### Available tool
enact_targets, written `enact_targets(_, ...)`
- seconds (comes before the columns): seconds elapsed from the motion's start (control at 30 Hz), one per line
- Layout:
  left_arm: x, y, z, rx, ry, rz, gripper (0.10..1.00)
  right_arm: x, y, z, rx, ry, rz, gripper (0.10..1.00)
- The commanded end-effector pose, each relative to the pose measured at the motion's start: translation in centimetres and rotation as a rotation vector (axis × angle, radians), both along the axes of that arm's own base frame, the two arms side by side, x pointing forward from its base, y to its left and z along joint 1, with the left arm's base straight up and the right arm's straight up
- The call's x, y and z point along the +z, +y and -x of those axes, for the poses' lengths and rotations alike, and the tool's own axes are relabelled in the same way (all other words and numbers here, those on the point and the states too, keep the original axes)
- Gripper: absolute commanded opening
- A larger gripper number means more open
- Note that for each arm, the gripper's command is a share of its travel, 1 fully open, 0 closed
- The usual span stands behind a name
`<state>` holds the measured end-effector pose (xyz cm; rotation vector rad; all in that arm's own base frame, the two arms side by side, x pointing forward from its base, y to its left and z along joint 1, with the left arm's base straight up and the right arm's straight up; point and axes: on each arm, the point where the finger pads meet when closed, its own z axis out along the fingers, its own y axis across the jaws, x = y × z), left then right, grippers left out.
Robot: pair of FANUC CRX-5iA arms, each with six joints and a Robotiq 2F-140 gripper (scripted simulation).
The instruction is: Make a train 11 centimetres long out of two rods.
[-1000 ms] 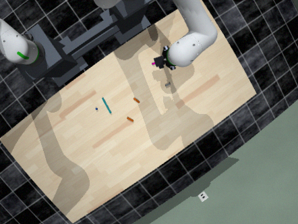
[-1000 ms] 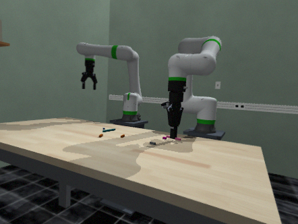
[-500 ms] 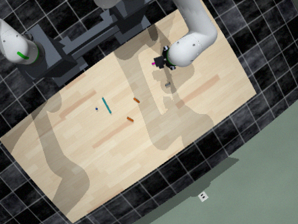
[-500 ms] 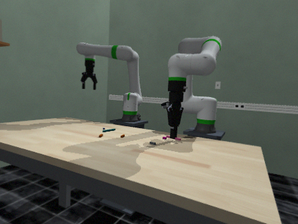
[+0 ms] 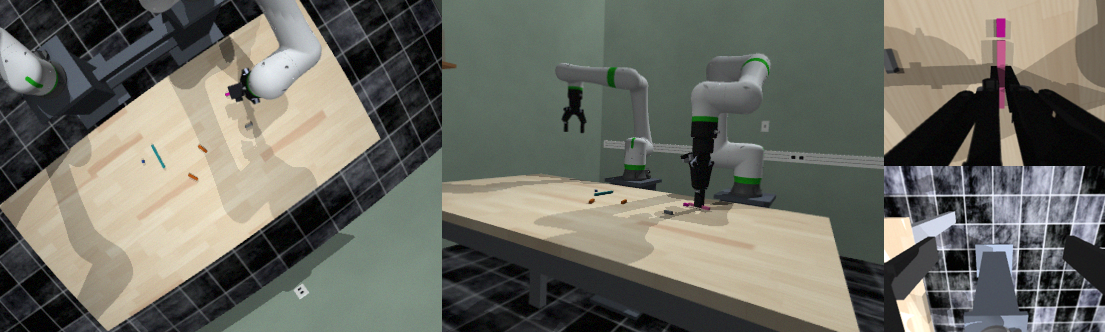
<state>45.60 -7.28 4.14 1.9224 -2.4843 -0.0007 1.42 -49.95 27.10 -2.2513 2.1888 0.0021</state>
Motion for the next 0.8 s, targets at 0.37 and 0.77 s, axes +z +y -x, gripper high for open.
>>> enact_targets(0.37,-0.32,-0.01,-0.06,0.0,-0.002,0.0,0.124,0.1,-0.03,0.02,0.0,0.0,0.002,1.0)
enact_targets(0.77,-0.32,-0.01,-0.06,0.0,-0.002,0.0,0.124,0.1,-0.03,0.02,0.0,0.0,0.002,1.0)
